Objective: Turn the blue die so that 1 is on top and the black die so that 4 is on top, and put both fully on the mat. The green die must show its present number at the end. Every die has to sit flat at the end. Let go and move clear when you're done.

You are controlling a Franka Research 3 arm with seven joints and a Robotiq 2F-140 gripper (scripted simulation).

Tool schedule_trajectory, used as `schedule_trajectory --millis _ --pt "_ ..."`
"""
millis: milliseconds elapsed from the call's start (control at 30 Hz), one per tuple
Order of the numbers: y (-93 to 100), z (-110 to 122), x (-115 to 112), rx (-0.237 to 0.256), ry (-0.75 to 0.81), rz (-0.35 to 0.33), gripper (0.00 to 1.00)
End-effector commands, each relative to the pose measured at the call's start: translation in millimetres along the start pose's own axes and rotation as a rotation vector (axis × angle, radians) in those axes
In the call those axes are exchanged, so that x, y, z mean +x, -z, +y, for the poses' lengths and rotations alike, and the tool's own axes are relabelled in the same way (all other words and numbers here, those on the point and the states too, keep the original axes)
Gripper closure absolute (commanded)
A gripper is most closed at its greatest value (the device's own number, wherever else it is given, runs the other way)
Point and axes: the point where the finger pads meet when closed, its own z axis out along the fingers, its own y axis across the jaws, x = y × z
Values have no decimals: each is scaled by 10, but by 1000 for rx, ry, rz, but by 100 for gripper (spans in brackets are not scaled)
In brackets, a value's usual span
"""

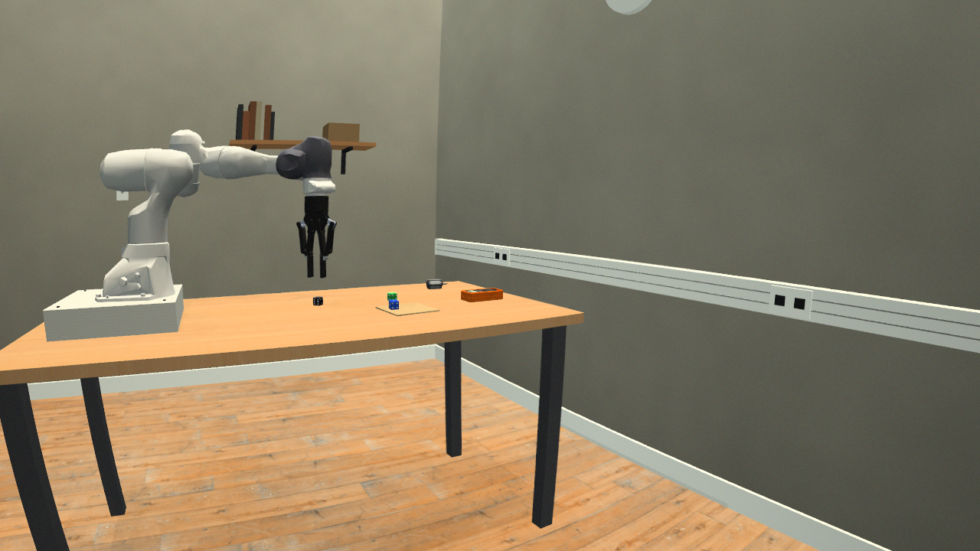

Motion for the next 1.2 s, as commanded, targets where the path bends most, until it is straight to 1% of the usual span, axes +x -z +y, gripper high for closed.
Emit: schedule_trajectory --millis 0,400,1167 --pt "-13 -3 -3 2 7 -2 68" --pt "-87 -3 -3 2 7 -2 68" --pt "-401 -5 -4 2 7 -2 68"
